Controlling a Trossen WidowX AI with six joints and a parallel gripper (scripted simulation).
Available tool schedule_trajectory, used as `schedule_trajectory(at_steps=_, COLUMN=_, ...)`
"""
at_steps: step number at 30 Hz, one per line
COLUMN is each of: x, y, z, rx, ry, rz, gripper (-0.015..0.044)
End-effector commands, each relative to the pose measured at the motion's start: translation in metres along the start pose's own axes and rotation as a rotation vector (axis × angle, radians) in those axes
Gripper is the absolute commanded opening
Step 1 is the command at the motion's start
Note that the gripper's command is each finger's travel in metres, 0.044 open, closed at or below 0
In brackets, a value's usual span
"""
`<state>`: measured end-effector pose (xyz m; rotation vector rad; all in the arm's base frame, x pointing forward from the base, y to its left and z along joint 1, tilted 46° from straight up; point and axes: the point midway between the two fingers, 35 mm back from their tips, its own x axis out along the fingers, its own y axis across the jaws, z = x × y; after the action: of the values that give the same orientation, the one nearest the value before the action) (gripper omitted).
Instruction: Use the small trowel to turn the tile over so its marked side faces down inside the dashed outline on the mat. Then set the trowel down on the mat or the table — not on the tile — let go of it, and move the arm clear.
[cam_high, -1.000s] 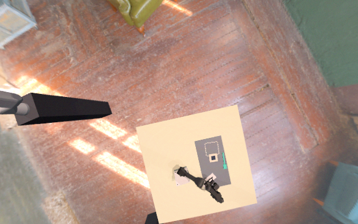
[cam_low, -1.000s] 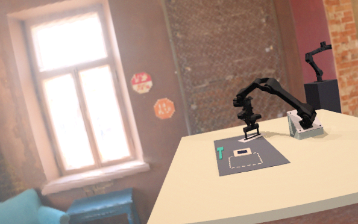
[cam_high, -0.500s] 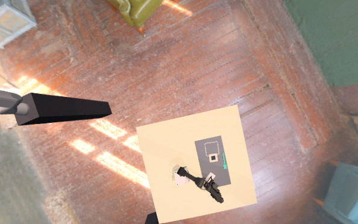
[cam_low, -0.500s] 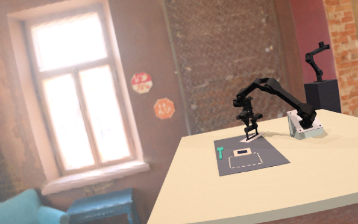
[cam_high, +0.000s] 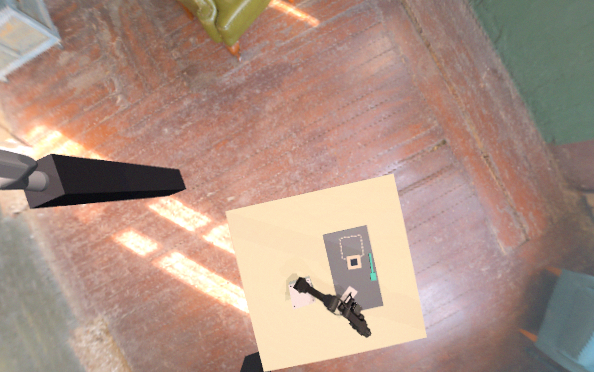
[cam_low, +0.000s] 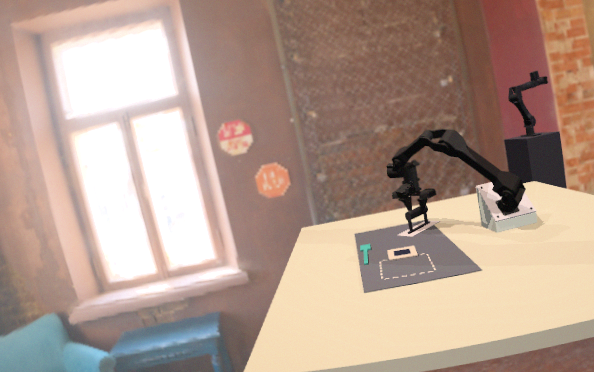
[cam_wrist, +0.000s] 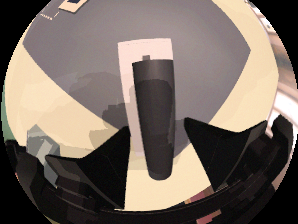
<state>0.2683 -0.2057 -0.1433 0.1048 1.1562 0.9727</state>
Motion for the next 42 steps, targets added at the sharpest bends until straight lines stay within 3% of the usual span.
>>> schedule_trajectory(at_steps=1, x=0.002, y=0.001, z=-0.002, rx=-0.004, ry=0.004, rz=0.006, gripper=0.0270)
schedule_trajectory(at_steps=6, x=0.000, y=0.001, z=-0.002, rx=-0.005, ry=0.004, rz=0.006, gripper=0.0270)
schedule_trajectory(at_steps=11, x=-0.044, y=0.004, z=-0.003, rx=-0.025, ry=0.005, rz=0.006, gripper=0.0270)
schedule_trajectory(at_steps=42, x=-0.005, y=0.001, z=-0.001, rx=0.018, ry=0.004, rz=0.006, gripper=0.0270)
